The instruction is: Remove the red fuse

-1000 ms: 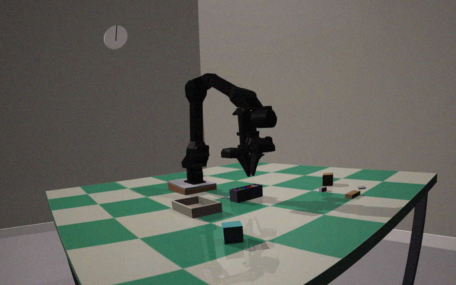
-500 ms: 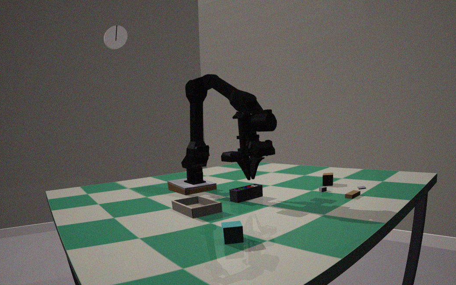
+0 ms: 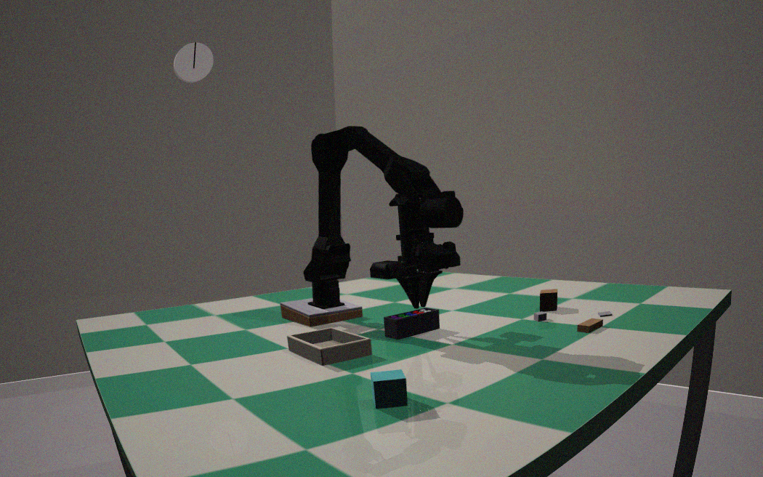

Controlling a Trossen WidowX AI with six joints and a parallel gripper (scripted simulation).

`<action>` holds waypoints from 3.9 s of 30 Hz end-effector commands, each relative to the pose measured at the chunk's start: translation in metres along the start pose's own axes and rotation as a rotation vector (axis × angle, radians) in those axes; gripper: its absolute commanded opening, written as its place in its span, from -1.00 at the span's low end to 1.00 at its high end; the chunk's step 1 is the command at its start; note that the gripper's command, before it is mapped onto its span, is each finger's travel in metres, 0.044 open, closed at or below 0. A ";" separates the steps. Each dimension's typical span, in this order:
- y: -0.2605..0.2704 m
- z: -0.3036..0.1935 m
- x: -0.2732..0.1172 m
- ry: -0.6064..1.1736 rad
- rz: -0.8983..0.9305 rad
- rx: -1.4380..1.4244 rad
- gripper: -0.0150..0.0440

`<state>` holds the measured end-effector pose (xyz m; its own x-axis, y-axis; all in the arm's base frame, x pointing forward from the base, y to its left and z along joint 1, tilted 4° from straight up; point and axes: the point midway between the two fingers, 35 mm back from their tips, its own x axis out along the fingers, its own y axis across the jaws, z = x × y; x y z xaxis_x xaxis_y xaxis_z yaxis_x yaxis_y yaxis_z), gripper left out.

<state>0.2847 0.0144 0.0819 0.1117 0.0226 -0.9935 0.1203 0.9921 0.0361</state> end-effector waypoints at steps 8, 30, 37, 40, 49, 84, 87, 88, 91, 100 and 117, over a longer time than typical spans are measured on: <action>-0.001 -0.001 0.005 0.008 -0.007 -0.005 -0.27; -0.002 -0.002 0.015 0.008 -0.007 -0.005 -0.27; -0.001 -0.002 0.014 0.007 -0.001 0.000 -0.34; -0.001 -0.002 0.014 0.007 -0.001 0.000 -0.40; -0.001 -0.002 0.014 0.007 -0.001 0.000 -0.49; -0.001 -0.001 -0.003 0.007 -0.004 -0.002 -0.49; -0.001 -0.001 -0.005 0.007 -0.004 -0.003 -0.49; -0.001 -0.001 -0.005 0.007 -0.004 -0.003 -0.49; -0.001 -0.001 -0.007 0.007 -0.004 -0.003 -0.49; -0.001 -0.001 -0.011 0.008 -0.005 -0.003 -0.49; -0.001 -0.001 -0.020 0.008 -0.006 -0.005 -0.49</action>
<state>0.2807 0.0140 0.0970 0.0936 0.0216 -0.9954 0.1209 0.9921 0.0329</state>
